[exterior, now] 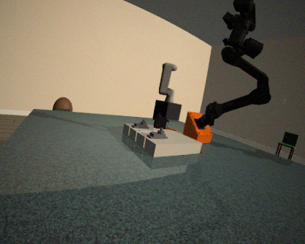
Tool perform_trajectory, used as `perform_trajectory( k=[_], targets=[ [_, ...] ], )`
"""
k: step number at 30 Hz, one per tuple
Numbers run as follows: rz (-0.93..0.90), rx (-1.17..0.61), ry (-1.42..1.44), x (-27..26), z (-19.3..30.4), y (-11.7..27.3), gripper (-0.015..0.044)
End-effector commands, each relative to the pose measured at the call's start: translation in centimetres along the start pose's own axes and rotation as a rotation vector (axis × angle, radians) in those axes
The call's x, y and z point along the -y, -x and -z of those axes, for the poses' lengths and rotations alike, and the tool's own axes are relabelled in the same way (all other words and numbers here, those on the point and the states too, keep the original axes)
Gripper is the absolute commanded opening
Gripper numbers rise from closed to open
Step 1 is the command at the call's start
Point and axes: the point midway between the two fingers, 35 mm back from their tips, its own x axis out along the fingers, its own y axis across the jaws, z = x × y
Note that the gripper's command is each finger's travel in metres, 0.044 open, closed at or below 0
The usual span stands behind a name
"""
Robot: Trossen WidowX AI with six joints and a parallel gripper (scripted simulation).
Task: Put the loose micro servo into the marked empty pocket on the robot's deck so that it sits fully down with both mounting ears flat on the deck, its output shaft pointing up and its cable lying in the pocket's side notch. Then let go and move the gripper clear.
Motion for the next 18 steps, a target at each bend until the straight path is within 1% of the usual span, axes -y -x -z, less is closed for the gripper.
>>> perform_trajectory(
  k=[1, 2, 8, 18],
  targets=[
    [0.001, 0.001, 0.004, 0.0, 0.0, 0.0, 0.0426],
    [0.004, 0.002, 0.012, 0.1, -0.1, 0.0, 0.0440],
    [0.050, 0.041, 0.099, 1.0, -1.8, 0.3, 0.0440],
    [0.201, 0.147, 0.370, 3.8, -6.5, 1.1, 0.0440]
  ],
)
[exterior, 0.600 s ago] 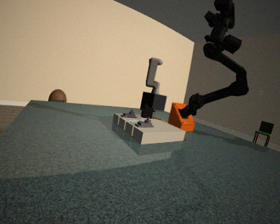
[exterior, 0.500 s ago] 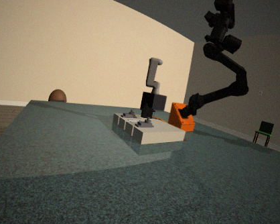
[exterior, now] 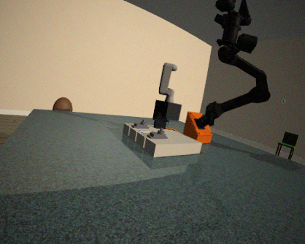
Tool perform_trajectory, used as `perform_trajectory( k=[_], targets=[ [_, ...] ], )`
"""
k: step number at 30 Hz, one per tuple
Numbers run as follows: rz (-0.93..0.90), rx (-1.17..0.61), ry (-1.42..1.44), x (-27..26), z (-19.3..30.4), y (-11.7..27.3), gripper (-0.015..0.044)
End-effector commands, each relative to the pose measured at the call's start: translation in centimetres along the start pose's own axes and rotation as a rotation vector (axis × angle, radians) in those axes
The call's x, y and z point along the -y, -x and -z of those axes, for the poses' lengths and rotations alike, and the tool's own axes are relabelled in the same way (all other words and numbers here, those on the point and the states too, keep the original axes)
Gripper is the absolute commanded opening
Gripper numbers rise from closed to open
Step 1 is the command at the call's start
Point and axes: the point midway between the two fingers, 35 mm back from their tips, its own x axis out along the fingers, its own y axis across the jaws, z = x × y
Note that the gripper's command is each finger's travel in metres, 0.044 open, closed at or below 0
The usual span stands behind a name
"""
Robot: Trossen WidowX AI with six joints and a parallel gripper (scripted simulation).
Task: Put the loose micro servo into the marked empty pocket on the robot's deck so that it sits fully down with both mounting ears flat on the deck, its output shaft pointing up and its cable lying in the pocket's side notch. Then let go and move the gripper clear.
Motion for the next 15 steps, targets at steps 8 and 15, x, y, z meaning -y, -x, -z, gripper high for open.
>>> perform_trajectory(
  k=[8, 15],
  targets=[
    [0.209, 0.108, 0.330, 4.8, -5.2, 0.6, 0.0440],
    [0.351, 0.155, 0.520, 7.4, -8.4, 1.6, 0.0440]
  ],
)
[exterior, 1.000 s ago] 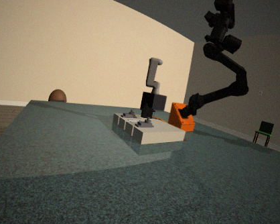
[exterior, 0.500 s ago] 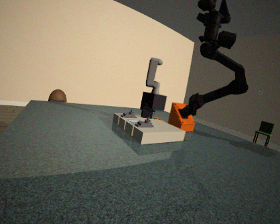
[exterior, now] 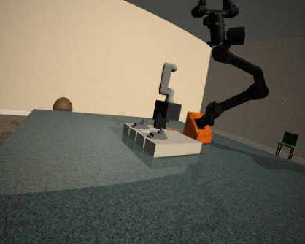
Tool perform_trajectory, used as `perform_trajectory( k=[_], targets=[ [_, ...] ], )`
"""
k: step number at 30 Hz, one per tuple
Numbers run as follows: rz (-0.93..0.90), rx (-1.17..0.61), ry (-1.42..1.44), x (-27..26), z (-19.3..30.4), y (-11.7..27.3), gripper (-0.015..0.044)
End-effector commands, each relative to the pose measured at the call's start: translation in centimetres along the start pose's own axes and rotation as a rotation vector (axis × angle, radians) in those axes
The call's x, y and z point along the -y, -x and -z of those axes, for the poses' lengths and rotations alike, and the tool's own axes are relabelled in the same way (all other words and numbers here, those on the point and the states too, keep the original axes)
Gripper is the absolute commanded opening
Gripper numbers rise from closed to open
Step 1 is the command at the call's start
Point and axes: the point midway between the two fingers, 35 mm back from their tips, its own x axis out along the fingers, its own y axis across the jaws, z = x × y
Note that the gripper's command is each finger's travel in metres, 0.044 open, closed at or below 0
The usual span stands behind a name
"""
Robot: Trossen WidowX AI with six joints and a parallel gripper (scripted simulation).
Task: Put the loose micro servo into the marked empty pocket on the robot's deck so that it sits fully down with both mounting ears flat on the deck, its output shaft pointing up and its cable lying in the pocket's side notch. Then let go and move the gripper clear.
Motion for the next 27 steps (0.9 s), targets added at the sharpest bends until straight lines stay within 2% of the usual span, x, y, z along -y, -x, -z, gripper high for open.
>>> perform_trajectory(
  k=[1, 14, 27],
  targets=[
    [0.100, 0.024, 0.132, 2.8, -1.4, -0.1, 0.0440],
    [0.383, 0.052, 0.478, 9.6, -5.5, 0.9, 0.0440],
    [0.699, 0.013, 0.793, 15.9, -10.1, 3.7, 0.0440]
  ],
)
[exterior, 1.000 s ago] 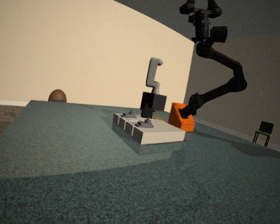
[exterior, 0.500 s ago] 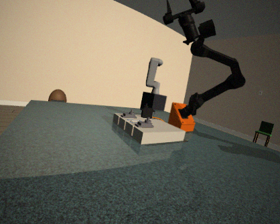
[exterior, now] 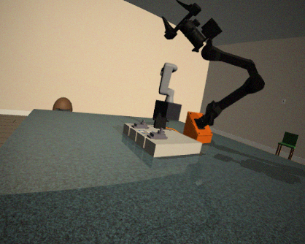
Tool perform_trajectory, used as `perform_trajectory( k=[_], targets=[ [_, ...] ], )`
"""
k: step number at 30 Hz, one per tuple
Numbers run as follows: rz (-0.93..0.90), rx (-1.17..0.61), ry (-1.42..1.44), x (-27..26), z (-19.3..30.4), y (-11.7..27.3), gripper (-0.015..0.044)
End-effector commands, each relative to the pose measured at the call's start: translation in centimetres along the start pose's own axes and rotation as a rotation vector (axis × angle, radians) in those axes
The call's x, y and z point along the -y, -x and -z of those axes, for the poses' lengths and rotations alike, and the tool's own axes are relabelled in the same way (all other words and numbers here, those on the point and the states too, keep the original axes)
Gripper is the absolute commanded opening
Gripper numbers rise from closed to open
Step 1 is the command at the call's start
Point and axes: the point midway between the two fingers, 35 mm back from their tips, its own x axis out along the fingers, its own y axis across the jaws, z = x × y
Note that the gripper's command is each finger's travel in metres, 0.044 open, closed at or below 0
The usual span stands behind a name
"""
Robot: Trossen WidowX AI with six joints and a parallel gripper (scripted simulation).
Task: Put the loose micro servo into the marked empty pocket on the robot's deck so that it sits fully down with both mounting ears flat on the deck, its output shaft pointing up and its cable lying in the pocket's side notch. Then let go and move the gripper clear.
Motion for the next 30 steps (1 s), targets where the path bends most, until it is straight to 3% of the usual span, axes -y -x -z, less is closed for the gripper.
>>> perform_trajectory(
  k=[1, 16, 30],
  targets=[
    [0.110, -0.034, 0.121, 3.2, 0.4, -0.5, 0.0440],
    [0.440, -0.212, 0.479, 12.9, 1.0, 0.1, 0.0440],
    [0.713, -0.495, 0.758, 21.3, 1.3, 3.4, 0.0440]
  ],
)
